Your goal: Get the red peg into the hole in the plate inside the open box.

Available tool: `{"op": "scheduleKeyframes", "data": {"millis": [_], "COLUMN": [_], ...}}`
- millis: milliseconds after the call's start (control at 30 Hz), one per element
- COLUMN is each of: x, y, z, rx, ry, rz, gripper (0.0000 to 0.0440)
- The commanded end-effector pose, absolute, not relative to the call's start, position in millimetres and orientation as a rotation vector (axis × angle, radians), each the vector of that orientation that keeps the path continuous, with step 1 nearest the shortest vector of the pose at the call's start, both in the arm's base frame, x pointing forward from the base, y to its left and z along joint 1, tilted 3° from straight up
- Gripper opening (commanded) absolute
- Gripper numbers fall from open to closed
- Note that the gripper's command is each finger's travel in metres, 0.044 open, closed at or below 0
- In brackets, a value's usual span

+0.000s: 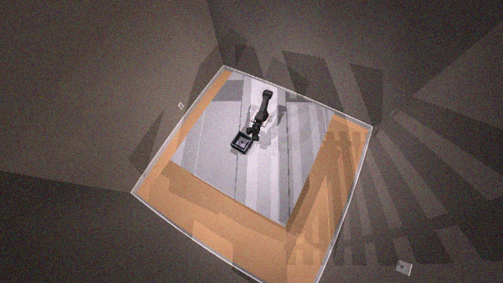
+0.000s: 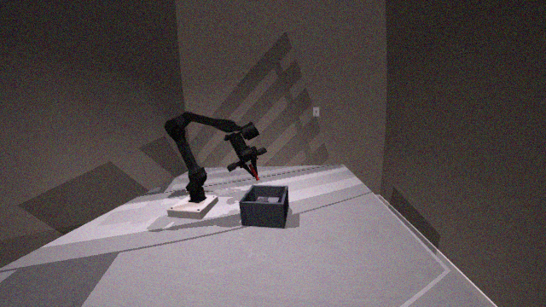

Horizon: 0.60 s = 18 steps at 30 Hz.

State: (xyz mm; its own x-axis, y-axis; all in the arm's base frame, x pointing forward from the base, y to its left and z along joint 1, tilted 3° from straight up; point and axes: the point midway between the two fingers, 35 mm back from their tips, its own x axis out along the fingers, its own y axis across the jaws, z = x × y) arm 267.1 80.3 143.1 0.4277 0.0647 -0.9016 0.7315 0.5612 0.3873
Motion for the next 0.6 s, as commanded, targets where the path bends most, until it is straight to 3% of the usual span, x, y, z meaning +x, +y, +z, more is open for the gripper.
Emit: {"op": "scheduleKeyframes", "data": {"millis": [0, 567], "x": [278.4, 313.3], "y": [69.2, 25.6], "z": [146.6, 132.9], "rx": [0.906, 0.941], "ry": [1.035, 0.991], "rz": [-0.517, -0.623], "gripper": [0.0000, 0.0004]}}
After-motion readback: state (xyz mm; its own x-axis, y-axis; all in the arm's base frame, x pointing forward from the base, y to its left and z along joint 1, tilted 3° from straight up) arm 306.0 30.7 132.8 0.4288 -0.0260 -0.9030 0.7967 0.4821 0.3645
